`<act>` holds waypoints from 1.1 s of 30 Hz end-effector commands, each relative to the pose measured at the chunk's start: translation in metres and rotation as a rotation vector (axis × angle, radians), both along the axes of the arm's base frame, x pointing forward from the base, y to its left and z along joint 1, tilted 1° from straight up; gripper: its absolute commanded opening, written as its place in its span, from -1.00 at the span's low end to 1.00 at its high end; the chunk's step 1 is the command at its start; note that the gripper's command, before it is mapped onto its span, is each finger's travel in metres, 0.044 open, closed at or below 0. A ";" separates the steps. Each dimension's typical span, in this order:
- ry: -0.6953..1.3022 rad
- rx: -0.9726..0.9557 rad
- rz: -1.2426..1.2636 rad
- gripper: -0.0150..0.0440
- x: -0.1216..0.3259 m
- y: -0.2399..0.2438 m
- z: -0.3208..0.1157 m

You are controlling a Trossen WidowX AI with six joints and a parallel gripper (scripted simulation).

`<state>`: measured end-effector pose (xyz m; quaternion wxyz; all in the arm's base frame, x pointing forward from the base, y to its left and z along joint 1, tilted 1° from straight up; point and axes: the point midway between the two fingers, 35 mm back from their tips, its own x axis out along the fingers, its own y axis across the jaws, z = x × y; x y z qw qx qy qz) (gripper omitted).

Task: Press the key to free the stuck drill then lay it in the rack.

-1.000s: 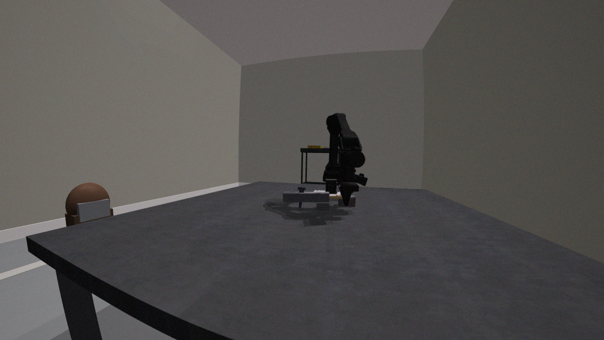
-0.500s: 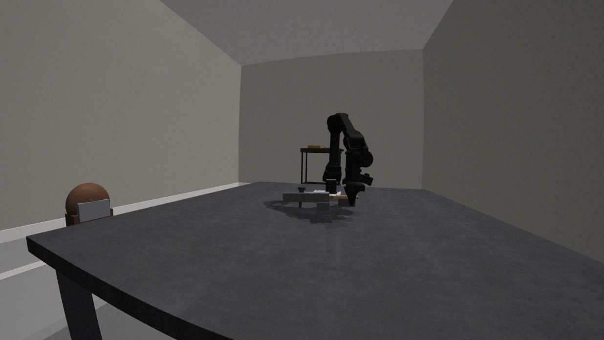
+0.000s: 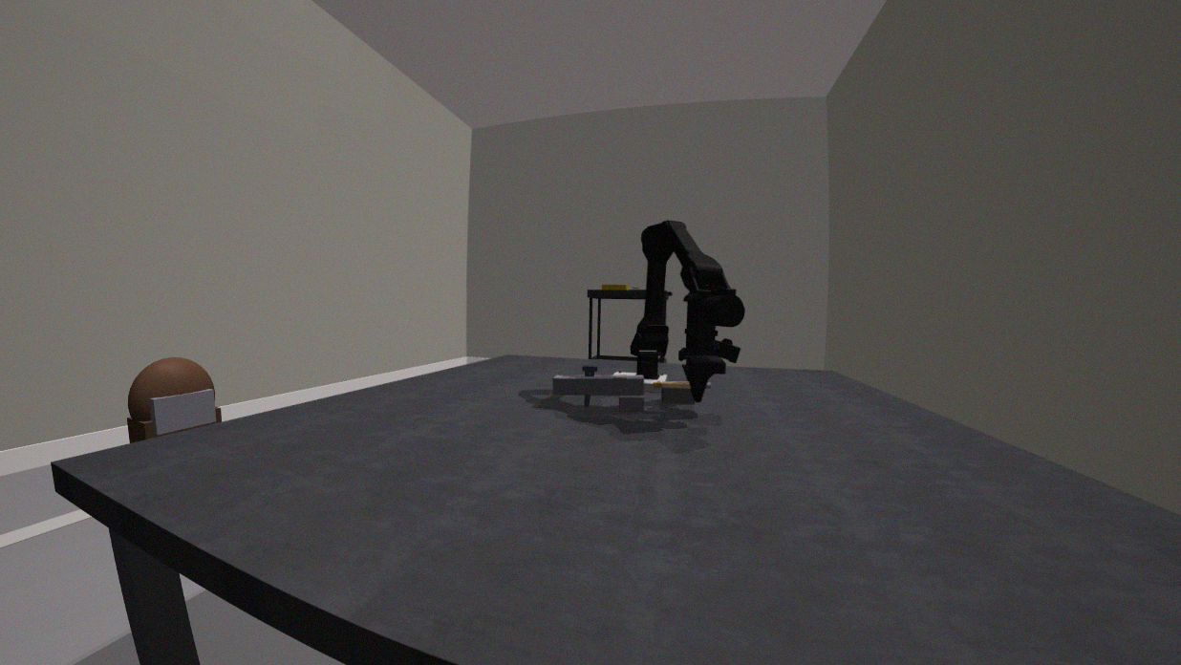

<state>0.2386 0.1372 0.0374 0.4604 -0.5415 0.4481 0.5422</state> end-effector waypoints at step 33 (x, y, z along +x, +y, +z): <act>-0.002 0.003 -0.002 -0.49 -0.004 0.006 0.019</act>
